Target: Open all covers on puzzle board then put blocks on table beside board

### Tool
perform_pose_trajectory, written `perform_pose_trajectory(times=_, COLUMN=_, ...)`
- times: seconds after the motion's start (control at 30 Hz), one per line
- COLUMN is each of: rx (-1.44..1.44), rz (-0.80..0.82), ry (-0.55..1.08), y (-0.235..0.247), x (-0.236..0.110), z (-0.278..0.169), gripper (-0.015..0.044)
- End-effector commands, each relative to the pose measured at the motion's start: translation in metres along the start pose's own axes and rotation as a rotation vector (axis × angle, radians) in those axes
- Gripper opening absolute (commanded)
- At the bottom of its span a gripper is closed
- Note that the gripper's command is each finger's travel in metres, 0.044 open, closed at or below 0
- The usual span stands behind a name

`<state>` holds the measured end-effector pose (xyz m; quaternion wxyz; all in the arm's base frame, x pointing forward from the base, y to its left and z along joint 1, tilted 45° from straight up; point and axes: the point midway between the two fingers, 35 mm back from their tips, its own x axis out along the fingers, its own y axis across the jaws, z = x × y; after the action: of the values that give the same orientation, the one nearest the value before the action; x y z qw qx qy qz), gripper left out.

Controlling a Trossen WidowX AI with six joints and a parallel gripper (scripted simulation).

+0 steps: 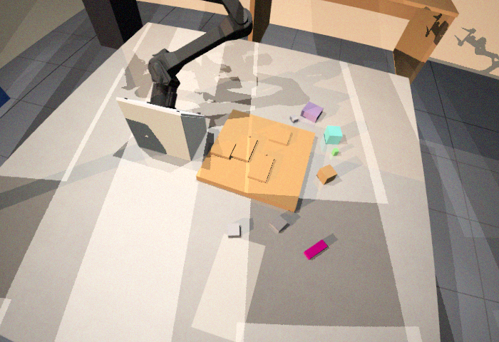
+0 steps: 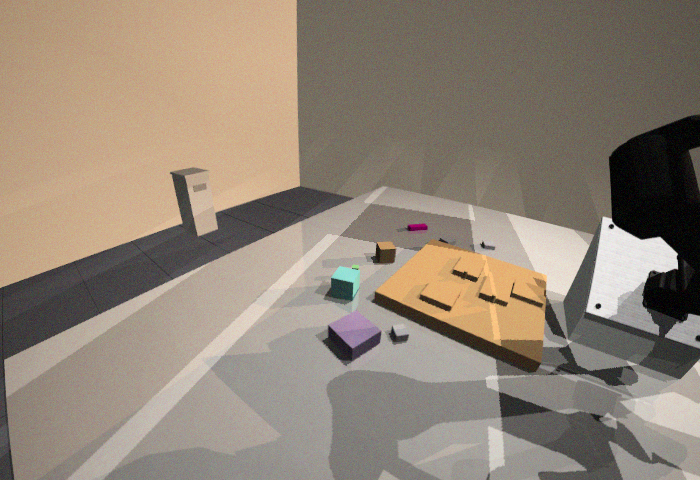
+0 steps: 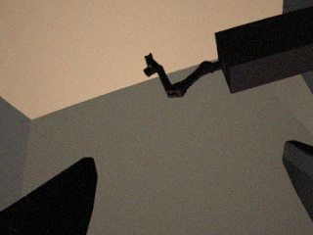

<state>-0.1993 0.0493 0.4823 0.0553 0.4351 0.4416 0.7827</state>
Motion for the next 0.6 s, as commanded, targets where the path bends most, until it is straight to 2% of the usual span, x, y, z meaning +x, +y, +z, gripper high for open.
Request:
perform_pose_trajectory(times=0.0, rx=0.0, rz=0.0, ry=0.003, y=0.0, x=0.0, z=-0.001, gripper=0.0374)
perform_pose_trajectory(times=0.47, rx=-0.025, rz=0.039, ry=0.228, y=0.011, x=-0.008, z=-0.058, gripper=0.0006)
perform_pose_trajectory(times=0.57, rx=-0.031, rz=0.051, ry=0.278, y=0.015, x=-0.012, z=-0.07, gripper=0.0)
